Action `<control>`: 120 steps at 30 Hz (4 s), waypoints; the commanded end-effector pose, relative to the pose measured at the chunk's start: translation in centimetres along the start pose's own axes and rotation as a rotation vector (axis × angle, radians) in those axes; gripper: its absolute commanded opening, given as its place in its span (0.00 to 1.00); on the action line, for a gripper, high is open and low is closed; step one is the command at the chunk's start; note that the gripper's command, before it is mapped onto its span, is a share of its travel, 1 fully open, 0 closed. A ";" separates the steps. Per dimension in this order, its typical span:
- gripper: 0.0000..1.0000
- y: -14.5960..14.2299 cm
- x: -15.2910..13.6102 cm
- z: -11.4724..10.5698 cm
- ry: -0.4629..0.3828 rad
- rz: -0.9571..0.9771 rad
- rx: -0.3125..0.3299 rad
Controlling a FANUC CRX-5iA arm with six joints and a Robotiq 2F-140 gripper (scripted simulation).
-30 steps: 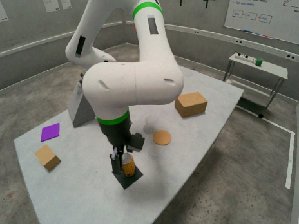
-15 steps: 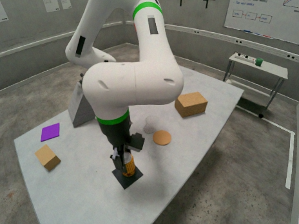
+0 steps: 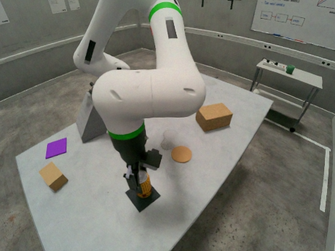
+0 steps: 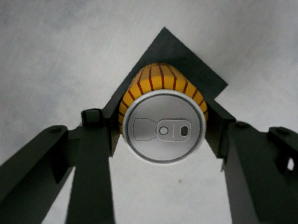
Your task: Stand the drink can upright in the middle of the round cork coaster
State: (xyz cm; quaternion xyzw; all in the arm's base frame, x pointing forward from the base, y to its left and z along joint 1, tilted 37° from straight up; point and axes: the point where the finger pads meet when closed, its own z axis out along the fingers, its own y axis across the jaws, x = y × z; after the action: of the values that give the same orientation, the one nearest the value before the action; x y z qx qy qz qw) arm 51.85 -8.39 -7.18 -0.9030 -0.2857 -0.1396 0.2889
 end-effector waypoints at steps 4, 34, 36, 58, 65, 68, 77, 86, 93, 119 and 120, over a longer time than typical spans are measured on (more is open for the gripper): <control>0.10 0.1 0.0 -0.5 0.001 0.000 -0.002; 0.10 0.0 0.0 -10.0 0.001 0.000 -0.002; 0.10 0.0 0.0 -10.0 0.001 0.000 -0.002; 0.10 -3.7 3.3 -10.2 -0.004 0.000 -0.007; 0.10 -6.3 5.3 -10.3 -0.006 0.000 -0.009; 0.10 -7.3 6.0 -10.3 -0.006 0.000 -0.010; 0.10 -12.2 9.0 -10.3 -0.006 0.000 -0.010; 0.10 -16.0 10.7 -10.3 -0.004 0.000 -0.009; 0.10 -19.1 11.9 -10.3 -0.002 -0.001 -0.006; 0.10 -22.3 12.9 -10.2 0.002 -0.001 -0.001; 0.10 -22.3 12.9 -10.0 0.002 -0.001 -0.001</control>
State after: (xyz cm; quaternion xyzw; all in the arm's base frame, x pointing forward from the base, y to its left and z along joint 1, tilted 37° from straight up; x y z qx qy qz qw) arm 47.88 6.05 16.11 -0.9028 -0.2859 -0.1401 0.2892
